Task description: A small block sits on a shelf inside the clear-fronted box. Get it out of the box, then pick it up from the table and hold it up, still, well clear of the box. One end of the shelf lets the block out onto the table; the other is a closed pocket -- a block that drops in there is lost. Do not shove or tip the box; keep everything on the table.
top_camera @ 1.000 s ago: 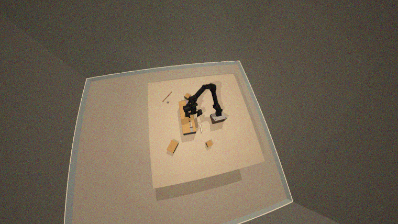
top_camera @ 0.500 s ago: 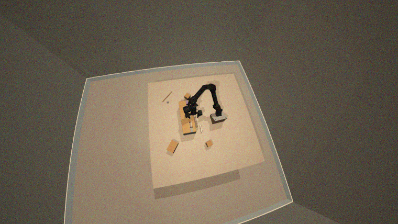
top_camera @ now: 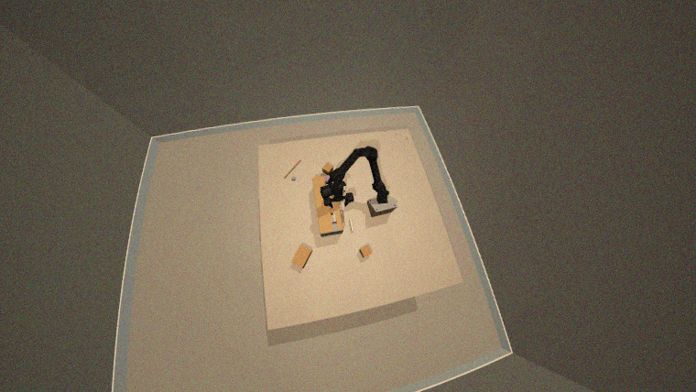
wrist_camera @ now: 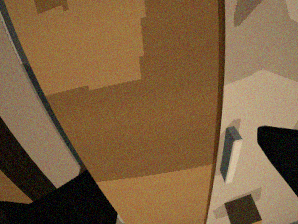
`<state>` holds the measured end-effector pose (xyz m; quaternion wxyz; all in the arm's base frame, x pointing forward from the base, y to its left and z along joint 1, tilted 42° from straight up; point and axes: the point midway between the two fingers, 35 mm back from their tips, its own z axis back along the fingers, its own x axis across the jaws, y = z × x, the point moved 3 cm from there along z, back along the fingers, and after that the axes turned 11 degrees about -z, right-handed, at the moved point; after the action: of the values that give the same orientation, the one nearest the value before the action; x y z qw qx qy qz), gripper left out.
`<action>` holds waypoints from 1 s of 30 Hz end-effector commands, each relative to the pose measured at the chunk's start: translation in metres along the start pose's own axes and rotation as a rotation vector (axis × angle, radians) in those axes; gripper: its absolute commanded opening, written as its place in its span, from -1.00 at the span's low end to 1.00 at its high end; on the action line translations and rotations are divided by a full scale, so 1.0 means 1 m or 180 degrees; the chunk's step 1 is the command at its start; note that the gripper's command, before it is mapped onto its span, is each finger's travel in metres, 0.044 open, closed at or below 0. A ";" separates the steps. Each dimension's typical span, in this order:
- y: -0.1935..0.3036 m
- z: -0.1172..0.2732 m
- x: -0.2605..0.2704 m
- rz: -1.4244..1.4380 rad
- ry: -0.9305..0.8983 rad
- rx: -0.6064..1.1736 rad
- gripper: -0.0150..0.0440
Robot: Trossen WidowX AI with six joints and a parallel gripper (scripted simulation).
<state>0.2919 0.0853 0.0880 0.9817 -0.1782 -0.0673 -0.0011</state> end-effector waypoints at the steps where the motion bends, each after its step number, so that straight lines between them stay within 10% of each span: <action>1: 0.004 -0.002 -0.001 -0.0013 0.0008 0.0005 0.86; 30: 0.010 -0.004 -0.002 -0.0013 0.0008 0.0006 0.86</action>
<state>0.2909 0.0939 0.0803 0.9818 -0.1770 -0.0686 -0.0044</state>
